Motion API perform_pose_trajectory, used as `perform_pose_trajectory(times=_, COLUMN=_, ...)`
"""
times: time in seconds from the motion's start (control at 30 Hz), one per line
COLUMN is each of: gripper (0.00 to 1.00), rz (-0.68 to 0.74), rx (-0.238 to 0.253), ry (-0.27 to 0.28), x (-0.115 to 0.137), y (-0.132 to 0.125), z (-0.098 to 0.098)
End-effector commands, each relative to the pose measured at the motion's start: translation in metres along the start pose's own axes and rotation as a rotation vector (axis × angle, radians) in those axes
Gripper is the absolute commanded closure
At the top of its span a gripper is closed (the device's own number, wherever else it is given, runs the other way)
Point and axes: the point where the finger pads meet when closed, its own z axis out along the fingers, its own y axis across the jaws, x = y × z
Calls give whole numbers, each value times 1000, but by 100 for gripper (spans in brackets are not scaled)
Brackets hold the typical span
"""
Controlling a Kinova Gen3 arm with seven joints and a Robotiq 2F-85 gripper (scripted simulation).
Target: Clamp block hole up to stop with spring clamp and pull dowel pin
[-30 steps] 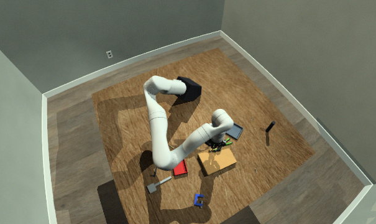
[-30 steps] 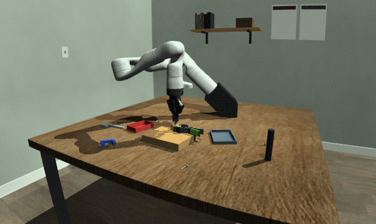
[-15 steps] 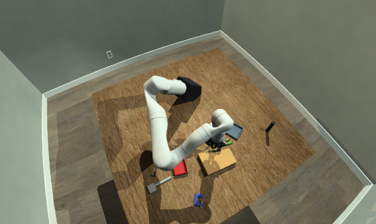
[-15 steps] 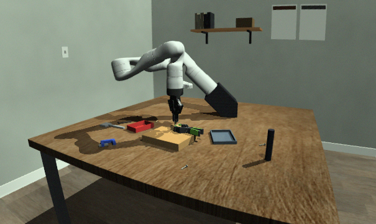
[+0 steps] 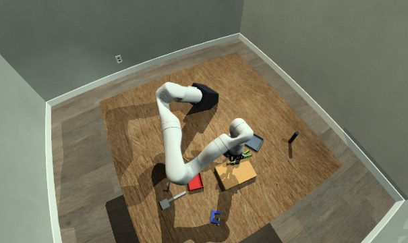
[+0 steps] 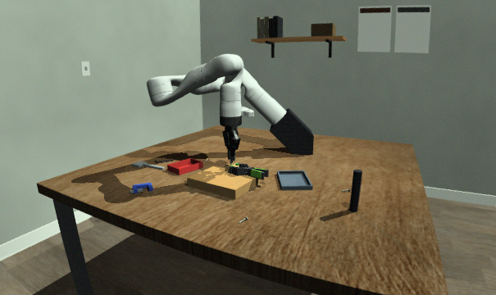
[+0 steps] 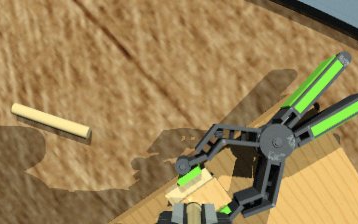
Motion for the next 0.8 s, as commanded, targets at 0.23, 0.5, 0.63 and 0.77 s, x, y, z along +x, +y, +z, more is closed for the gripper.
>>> perform_pose_trajectory(times=0.23, gripper=90, rz=58, rx=-2, ry=-1, x=0, y=0, z=-1)
perform_pose_trajectory(times=0.5, gripper=90, rz=20, rx=-2, ry=-1, x=0, y=0, z=-1)
perform_pose_trajectory(times=0.63, gripper=90, rz=-5, rx=-2, ry=-1, x=0, y=0, z=-1)
perform_pose_trajectory(times=0.77, gripper=90, rz=-29, rx=-2, ry=-1, x=0, y=0, z=-1)
